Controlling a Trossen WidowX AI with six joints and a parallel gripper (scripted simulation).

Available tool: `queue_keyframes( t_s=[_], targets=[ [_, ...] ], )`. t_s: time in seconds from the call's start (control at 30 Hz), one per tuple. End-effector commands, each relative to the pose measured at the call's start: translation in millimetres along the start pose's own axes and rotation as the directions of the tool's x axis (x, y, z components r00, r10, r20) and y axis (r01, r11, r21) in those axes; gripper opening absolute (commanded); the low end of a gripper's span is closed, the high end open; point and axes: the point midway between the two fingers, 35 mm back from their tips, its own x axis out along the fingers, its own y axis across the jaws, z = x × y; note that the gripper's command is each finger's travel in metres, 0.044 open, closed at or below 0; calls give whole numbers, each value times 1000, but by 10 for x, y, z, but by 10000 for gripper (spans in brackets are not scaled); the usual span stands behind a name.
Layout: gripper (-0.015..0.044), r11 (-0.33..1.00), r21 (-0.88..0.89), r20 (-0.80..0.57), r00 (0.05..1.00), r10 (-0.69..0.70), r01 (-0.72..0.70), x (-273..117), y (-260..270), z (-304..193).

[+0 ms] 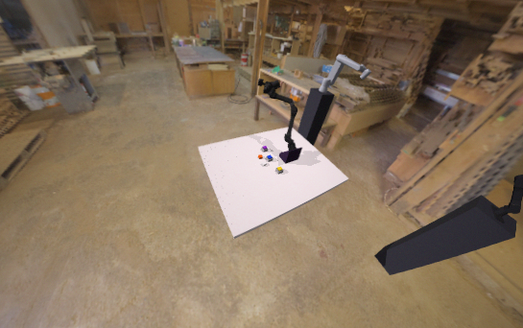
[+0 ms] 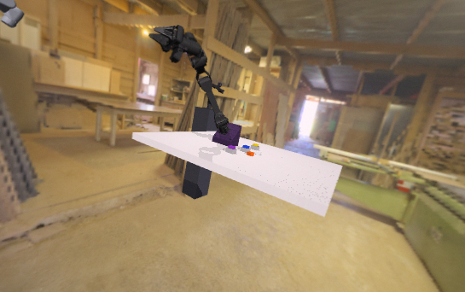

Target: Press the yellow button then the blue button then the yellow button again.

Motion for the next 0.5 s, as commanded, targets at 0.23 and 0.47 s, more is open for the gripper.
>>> queue_keyframes(
  t_s=[0.23,0.47],
  targets=[
    [400,913,-245,168,942,-290,325,-325,-1058,703],
    [400,665,-402,327,777,-538,630,-1045,-1973,1317]
  ],
)
